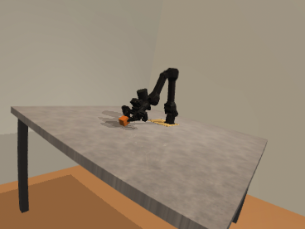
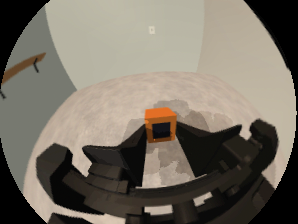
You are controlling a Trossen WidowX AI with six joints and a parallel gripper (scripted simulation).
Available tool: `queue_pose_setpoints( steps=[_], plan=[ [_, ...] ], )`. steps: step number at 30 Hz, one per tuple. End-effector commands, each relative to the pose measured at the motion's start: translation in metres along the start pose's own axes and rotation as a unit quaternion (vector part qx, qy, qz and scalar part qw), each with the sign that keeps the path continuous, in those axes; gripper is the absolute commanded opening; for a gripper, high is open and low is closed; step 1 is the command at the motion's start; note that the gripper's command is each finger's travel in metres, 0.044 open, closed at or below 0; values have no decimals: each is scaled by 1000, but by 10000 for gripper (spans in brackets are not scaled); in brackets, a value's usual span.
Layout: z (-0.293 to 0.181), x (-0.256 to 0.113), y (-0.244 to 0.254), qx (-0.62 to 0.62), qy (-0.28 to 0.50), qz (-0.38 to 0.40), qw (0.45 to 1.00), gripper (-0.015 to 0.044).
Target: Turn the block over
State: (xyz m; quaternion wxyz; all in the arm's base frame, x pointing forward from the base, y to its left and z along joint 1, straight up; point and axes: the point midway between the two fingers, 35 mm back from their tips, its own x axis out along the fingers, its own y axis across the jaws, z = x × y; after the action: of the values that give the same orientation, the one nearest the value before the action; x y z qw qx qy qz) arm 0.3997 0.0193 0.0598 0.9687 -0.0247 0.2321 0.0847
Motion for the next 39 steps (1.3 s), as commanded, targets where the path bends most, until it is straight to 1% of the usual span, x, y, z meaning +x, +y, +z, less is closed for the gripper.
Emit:
queue_pose_setpoints(
  steps=[1,9,26,39],
  plan=[
    [-2,0,1,2,-1,2,1000,0],
    [-2,0,1,2,-1,2,1000,0],
    [-2,0,1,2,-1,2,1000,440],
    [-2,0,1,2,-1,2,1000,440]
  ],
)
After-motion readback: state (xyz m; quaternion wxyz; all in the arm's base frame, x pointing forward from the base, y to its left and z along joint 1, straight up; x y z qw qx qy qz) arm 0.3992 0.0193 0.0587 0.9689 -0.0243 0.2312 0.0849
